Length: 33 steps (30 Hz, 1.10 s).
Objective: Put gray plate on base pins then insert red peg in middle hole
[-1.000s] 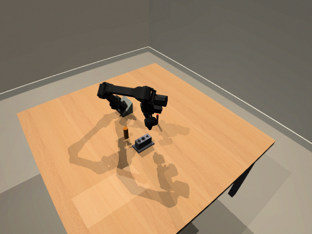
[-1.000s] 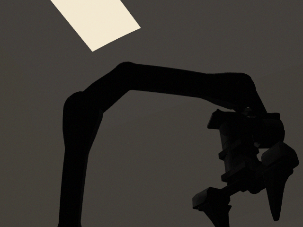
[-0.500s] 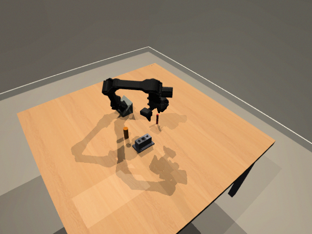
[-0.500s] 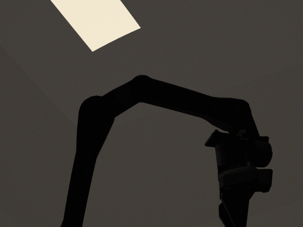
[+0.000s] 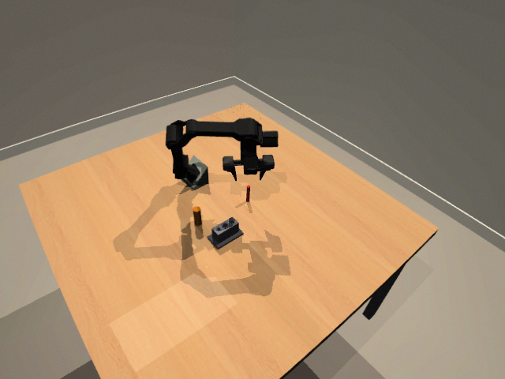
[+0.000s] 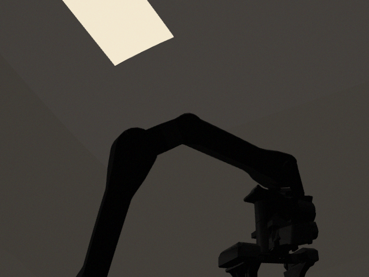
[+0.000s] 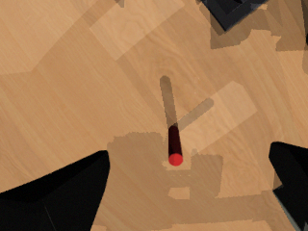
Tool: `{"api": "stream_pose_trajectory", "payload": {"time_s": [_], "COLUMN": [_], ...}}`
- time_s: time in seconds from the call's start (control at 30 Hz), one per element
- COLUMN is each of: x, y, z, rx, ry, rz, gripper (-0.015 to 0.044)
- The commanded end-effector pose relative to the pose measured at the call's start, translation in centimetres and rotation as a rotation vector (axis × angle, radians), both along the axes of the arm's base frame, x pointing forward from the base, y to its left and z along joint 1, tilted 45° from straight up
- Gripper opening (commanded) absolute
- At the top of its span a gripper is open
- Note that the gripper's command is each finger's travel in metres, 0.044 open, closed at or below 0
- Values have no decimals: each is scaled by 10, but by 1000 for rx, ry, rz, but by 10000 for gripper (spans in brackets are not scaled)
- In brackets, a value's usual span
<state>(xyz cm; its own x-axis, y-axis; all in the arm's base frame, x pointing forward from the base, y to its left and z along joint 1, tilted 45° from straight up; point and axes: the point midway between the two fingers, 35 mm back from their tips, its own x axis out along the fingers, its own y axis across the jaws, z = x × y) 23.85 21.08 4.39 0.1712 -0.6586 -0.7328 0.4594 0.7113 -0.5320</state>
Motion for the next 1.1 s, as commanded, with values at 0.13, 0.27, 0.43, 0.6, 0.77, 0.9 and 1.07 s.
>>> {"api": "stream_pose_trajectory", "payload": {"time_s": [0.13, 0.27, 0.43, 0.6, 0.77, 0.9, 1.07], "x": [-30, -30, -29, -26, -24, -23, -21], "y": [8, 9, 4, -12, -21, -24, -29], "z": [-26, -26, -31, -48, -59, -62, -69], "rx": [57, 57, 58, 57, 57, 57, 57], "ry": [-323, -323, -323, -324, -324, -324, -325], "rz": [-378, -378, -378, -378, -378, -378, -378], "gripper": [440, 440, 440, 440, 440, 440, 440]}}
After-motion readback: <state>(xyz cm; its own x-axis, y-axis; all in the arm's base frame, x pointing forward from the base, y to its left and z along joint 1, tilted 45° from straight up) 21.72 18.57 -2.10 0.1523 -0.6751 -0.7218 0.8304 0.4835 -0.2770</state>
